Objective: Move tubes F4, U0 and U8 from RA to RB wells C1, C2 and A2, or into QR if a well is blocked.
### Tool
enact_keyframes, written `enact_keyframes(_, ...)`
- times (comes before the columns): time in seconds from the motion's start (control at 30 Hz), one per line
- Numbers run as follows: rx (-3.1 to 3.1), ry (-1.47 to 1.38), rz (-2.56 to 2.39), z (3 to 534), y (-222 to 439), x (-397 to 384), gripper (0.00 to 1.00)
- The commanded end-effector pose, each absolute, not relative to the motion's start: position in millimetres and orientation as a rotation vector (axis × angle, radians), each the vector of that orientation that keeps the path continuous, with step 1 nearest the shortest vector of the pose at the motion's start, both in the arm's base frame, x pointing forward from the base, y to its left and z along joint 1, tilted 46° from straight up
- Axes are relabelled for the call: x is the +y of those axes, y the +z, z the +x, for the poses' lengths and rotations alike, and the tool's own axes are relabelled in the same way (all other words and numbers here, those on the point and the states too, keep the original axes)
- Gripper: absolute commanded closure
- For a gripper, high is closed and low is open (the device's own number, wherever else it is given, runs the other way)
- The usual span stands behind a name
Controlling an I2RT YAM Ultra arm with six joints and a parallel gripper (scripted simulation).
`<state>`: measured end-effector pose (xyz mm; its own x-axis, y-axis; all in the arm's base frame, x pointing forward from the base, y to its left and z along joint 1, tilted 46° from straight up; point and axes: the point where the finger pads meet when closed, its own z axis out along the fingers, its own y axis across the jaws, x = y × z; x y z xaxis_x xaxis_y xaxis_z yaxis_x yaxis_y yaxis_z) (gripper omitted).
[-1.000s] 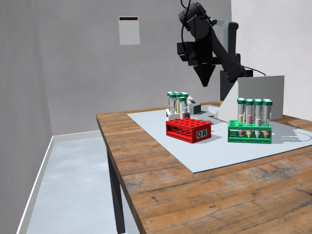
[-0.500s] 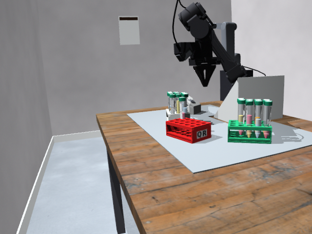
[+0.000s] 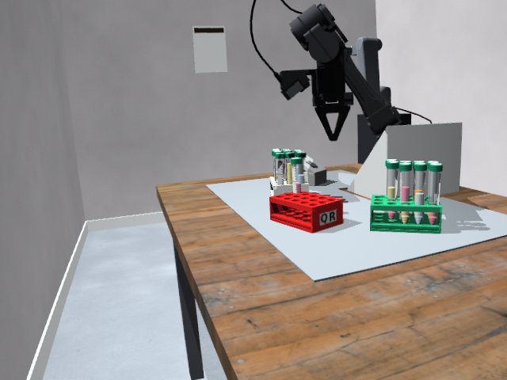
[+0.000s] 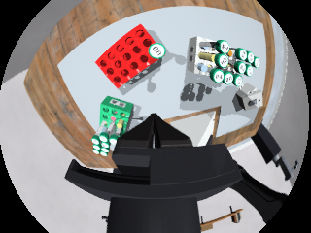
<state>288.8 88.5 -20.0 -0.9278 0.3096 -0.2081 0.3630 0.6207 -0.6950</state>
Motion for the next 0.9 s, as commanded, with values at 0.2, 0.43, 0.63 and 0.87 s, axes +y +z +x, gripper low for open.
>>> enact_keyframes(0.2,2.495,-1.044,1.008,295.9,-11.7,102.4,1.00)
enact_keyframes(0.43,2.363,-0.996,1.191,295.6,-11.5,102.1,1.00)
enact_keyframes(0.63,2.192,-0.930,1.395,295.4,-11.3,102.0,1.00)
enact_keyframes(0.87,2.184,-0.926,1.404,295.6,-11.1,102.3,1.00)
